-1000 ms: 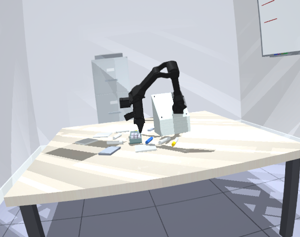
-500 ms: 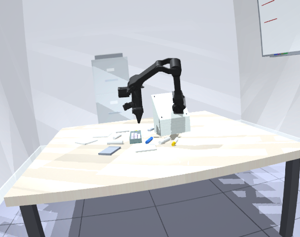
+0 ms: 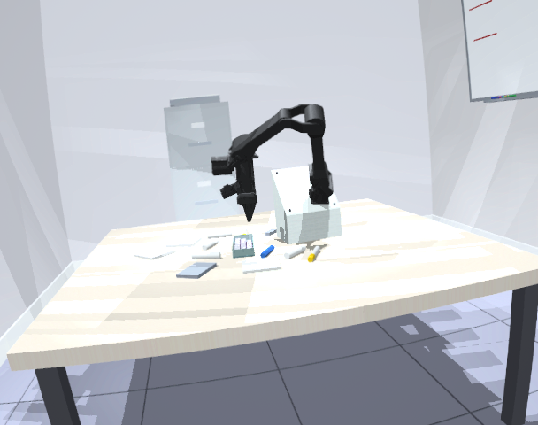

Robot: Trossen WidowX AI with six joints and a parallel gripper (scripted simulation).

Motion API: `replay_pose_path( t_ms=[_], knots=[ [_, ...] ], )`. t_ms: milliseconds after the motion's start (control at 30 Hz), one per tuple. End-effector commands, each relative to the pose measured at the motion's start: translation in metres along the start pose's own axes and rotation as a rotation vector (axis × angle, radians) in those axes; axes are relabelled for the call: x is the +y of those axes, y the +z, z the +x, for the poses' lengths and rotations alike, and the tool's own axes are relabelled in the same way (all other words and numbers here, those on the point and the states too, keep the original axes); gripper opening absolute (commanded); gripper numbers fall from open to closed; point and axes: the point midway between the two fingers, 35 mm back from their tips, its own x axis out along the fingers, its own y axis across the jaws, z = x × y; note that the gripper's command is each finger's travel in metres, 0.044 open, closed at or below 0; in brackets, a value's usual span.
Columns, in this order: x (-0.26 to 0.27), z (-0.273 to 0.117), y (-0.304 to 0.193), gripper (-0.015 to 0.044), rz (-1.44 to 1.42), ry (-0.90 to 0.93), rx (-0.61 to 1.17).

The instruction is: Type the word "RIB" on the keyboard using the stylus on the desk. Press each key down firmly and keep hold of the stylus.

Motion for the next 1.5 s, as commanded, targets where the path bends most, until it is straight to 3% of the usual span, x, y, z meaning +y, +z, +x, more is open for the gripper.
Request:
replay_pose_path(
  t_ms=[0, 167, 267, 367, 667, 967, 1167, 1467],
  knots=[
    [0.000, 0.000, 0.000, 0.0000, 0.000, 0.000, 0.000],
    [0.000, 0.000, 0.000, 0.0000, 0.000, 0.000, 0.000],
    [0.000, 0.000, 0.000, 0.0079, 0.014, -0.003, 0.002],
    [0.006, 0.005, -0.004, 0.0150, 0.206, -0.049, 0.032],
    [0.028, 0.022, -0.023, 0.0150, 0.941, -0.274, 0.026],
    [0.048, 0.033, -0.044, 0.0150, 1.625, -0.476, -0.188],
    [0.055, 0.036, -0.052, 0.0150, 1.883, -0.519, -0.327],
    [0.056, 0.036, -0.052, 0.0150, 1.890, -0.520, -0.331]
  ],
)
